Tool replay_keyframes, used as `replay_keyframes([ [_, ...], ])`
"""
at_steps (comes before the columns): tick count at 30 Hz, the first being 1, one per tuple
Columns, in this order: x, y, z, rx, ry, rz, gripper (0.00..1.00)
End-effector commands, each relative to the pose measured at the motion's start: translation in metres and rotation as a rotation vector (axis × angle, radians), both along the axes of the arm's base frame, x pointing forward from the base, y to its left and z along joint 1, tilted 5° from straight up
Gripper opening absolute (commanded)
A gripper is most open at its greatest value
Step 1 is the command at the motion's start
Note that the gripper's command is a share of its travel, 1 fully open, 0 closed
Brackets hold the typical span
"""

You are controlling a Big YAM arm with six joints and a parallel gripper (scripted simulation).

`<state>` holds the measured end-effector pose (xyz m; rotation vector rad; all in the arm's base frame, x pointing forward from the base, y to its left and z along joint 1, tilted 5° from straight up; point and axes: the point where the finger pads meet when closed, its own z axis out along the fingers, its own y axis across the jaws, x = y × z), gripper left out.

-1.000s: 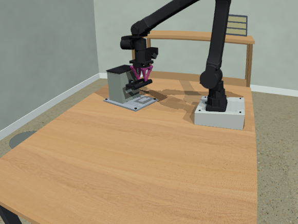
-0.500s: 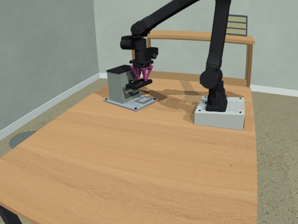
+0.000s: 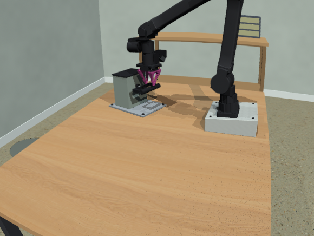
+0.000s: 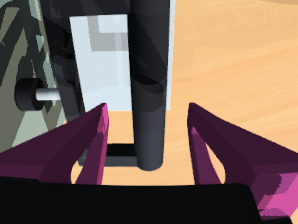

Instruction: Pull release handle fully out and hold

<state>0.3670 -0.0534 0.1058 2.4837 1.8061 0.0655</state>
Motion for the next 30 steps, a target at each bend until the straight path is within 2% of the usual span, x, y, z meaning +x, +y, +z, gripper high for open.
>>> replay_keyframes([
  [1, 0.0245, -0.0006, 0.0197, -0.011, -0.066, 0.0, 0.48],
  [30, 0.0241, -0.0008, 0.0197, -0.011, -0.066, 0.0, 0.48],
])
